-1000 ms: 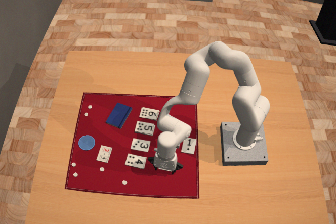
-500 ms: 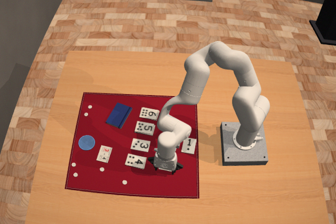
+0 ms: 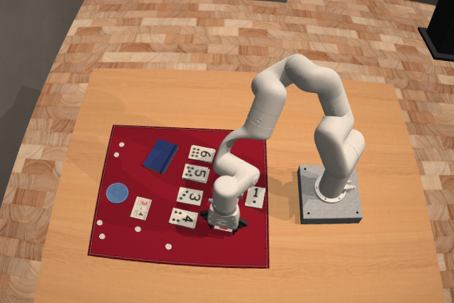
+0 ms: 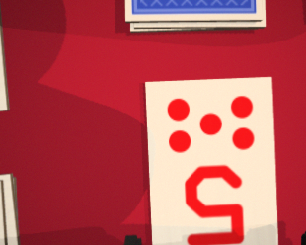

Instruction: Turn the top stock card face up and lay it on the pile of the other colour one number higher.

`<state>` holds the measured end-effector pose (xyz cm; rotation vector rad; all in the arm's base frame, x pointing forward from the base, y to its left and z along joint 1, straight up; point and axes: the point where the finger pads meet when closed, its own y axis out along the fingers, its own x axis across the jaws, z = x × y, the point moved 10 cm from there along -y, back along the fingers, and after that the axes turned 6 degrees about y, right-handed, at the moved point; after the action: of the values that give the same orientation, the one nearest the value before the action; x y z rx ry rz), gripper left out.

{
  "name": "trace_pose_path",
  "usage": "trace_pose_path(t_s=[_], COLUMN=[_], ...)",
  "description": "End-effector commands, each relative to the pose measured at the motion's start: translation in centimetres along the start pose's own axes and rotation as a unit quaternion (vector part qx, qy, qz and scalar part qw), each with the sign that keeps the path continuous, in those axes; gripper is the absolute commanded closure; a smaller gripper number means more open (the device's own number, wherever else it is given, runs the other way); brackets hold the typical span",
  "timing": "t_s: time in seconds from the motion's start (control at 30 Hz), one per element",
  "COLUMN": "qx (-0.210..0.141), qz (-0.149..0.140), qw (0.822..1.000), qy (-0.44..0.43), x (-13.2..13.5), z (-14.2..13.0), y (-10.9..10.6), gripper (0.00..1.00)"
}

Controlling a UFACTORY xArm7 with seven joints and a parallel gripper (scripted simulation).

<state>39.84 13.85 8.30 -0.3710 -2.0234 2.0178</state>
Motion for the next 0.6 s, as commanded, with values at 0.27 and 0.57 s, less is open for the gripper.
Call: trace_pose_path(t_s=[0.27, 0.57], qx=[-0.001, -0.001], qz=[0.001, 0.001], qw=[1.000, 1.000], qy=[0.000, 0.000], x=[-0.1, -0.1], z=[-0.1, 0.0], y=[-5.5, -7.5], gripper=[0.13, 0.13])
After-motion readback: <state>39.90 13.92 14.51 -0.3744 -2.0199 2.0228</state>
